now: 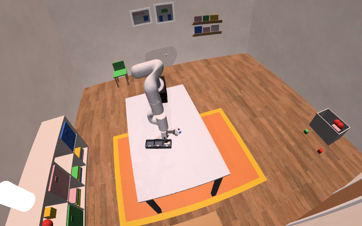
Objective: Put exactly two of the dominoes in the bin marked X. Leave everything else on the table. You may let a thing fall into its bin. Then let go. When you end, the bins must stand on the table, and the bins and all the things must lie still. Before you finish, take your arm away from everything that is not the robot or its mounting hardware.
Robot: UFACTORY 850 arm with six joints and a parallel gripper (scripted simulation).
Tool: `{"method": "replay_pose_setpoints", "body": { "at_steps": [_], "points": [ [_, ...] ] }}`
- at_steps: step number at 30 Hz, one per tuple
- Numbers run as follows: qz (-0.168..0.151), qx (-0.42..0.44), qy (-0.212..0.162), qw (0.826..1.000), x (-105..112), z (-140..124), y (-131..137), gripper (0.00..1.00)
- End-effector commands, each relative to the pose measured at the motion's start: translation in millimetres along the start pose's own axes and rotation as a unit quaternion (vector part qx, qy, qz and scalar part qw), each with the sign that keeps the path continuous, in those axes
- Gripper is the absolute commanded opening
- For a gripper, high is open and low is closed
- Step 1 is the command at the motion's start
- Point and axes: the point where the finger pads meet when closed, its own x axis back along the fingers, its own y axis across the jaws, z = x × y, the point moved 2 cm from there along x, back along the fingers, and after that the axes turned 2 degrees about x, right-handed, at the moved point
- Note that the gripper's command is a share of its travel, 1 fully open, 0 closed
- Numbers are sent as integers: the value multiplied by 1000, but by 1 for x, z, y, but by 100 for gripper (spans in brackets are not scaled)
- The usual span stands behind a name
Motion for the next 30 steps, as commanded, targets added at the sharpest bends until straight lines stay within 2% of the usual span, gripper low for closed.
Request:
{"method": "replay_pose_setpoints", "body": {
  "at_steps": [1,9,11,26,30],
  "points": [
    [-1,0,0,1000,17,0,1,100],
    [-1,0,0,1000,49,0,1,100],
    [-1,0,0,1000,49,0,1,100],
    [-1,0,0,1000,109,0,1,100],
    [-1,0,0,1000,117,0,1,100]
  ]
}}
